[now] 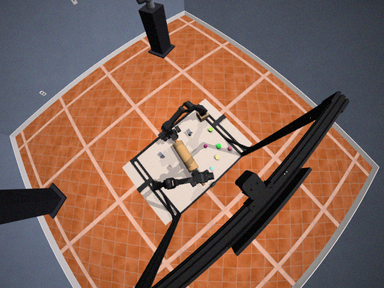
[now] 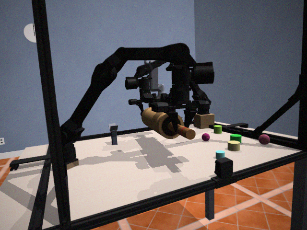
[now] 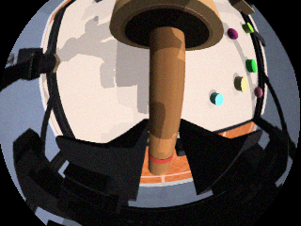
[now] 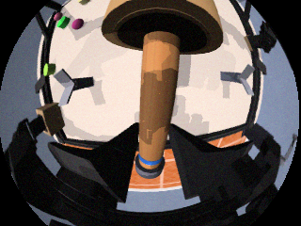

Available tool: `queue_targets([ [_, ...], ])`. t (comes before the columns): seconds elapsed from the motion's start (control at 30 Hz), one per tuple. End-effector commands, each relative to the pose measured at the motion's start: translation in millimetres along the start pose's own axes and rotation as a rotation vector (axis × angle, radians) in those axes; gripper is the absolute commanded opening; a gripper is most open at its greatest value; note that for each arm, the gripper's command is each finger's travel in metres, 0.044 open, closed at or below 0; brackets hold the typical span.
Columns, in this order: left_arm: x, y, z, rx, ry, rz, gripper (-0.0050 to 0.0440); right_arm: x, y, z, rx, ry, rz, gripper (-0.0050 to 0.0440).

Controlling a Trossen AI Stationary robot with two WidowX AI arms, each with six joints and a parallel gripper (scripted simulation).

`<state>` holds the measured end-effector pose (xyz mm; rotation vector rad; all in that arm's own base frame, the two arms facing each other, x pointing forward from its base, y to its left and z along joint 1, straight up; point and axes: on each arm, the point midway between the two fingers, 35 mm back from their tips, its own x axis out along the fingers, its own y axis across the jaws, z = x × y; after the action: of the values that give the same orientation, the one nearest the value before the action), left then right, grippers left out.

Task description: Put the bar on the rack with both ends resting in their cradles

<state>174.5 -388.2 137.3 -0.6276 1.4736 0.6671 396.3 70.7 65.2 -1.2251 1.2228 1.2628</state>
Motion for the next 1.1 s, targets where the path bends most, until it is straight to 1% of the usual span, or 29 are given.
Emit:
queue_targets([
  [0.0,-7,-2,-1,-0.002,0.008,-0.023,0.0000,-12,-5,1,-0.002,-0.006,-0.038,0.0000],
  [0.83,-7,-2,-1,0.000,0.009,-0.024,0.0000,-12,-4,1,0.000,-0.006,-0.037,0.0000],
  [0.9,-10,1,-2,0.015,0.013,-0.027,0.0000,-12,0,1,0.014,-0.011,-0.034,0.0000],
  [1.07,-22,20,-3,0.084,0.016,-0.028,0.0000,-23,15,5,0.083,-0.016,-0.033,0.0000],
])
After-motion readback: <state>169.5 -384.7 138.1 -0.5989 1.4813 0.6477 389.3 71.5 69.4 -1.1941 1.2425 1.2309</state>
